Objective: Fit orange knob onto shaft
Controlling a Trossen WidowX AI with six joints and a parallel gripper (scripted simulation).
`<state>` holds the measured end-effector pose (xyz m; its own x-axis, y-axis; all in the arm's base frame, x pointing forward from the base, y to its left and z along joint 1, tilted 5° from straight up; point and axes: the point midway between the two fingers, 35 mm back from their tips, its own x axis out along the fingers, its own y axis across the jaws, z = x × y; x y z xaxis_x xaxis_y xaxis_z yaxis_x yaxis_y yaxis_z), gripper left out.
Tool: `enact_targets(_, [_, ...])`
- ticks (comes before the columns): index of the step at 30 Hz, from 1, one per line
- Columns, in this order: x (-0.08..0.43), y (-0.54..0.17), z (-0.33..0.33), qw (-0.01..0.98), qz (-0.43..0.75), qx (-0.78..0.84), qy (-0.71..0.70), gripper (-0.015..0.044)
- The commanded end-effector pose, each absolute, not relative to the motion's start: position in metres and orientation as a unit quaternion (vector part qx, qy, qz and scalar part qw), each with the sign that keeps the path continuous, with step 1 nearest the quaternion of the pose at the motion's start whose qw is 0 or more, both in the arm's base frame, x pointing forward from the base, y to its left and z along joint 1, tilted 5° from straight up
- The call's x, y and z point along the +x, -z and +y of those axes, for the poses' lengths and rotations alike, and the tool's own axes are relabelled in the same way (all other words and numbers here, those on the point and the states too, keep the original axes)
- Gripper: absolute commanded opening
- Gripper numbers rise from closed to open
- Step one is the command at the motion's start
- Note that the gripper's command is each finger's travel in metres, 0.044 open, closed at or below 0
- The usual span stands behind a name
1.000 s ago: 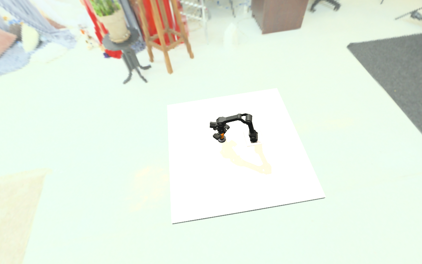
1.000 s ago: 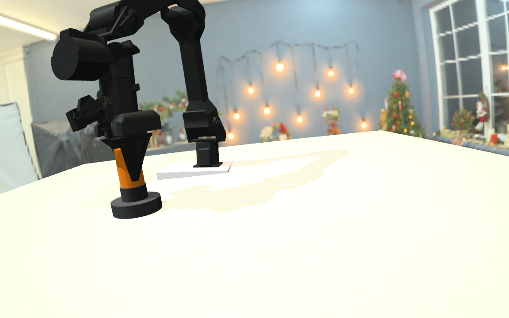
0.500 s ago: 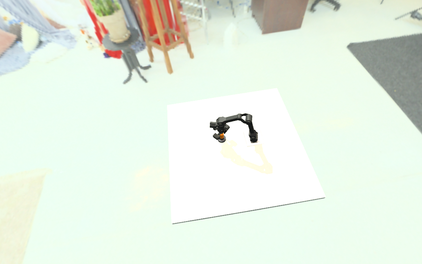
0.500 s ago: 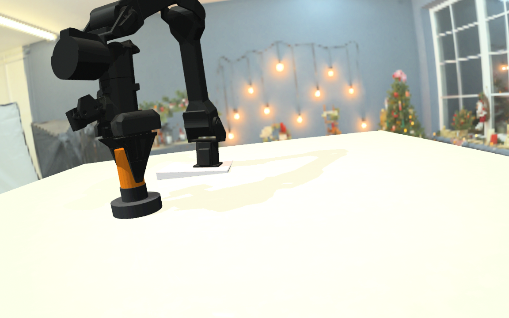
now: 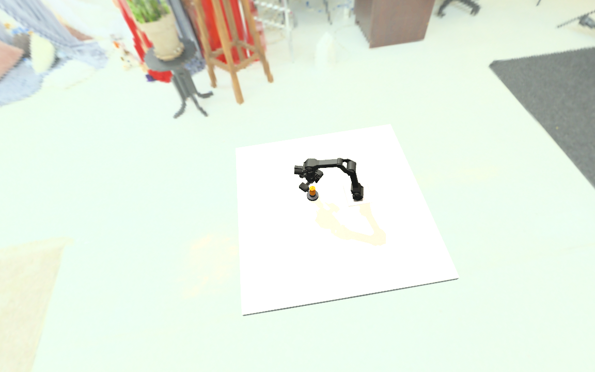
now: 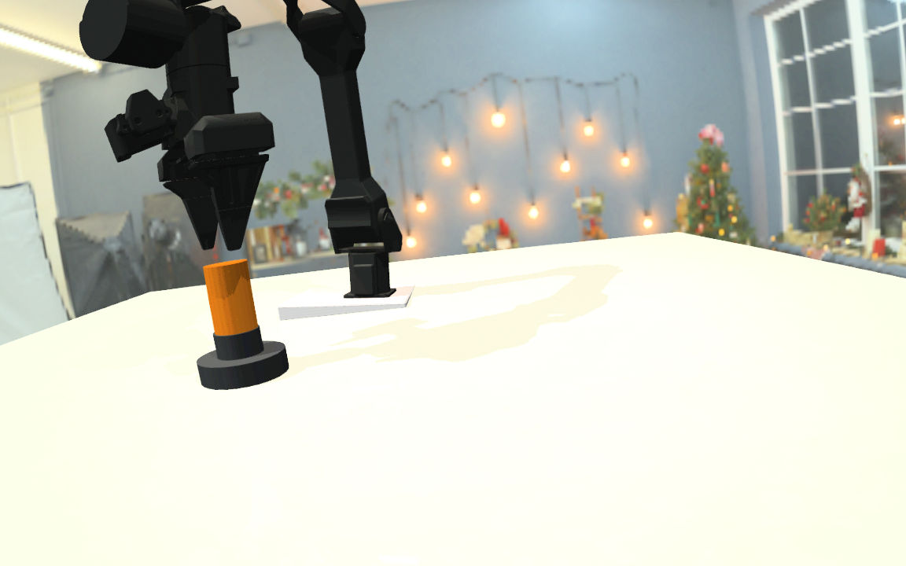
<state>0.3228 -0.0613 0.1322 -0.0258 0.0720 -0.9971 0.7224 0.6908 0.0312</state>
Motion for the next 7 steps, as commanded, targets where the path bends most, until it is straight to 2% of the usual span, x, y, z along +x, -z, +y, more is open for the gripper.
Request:
enact_targets(1, [0.3221, -0.1651, -0.0633, 0.636, 0.665, 0.297, 0.256, 0.044])
enact_targets(7, [0.3228, -0.1656, -0.0634, 0.636, 0.665, 0.297, 0.256, 0.044])
